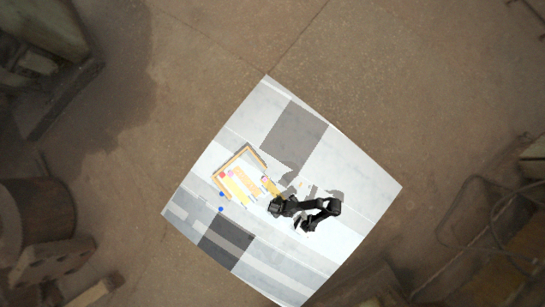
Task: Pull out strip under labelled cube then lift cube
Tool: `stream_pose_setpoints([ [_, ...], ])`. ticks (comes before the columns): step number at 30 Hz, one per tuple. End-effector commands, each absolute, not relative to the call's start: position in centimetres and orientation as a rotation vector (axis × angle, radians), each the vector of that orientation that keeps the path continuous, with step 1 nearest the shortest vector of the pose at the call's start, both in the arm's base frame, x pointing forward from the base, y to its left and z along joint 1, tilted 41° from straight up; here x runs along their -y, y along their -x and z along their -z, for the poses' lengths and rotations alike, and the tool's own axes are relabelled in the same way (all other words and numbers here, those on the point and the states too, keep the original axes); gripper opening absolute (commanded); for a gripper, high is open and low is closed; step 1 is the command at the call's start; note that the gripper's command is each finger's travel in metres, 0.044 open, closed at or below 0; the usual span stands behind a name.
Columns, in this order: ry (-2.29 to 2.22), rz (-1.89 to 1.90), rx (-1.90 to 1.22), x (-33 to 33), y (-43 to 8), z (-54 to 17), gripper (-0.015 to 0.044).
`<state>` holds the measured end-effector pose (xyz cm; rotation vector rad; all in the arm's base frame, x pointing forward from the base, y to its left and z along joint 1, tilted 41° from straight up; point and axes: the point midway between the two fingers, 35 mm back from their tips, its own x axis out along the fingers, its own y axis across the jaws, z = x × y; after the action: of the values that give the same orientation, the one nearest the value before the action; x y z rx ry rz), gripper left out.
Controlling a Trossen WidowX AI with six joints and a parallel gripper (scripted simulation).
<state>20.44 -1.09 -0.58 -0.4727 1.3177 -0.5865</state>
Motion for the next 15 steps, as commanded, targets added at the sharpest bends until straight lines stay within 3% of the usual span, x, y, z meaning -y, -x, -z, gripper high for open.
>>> stream_pose_setpoints([
  [1, 0.474, 0.591, -1.347, 1.4, -19.6, 0.9, 0.0],
  [12, 0.473, 0.589, -1.347, -1.6, -20.0, -2.6, 0.0],
  [15, 0.537, 0.537, -1.373, -1.6, -21.5, -2.8, 0.0079],
])
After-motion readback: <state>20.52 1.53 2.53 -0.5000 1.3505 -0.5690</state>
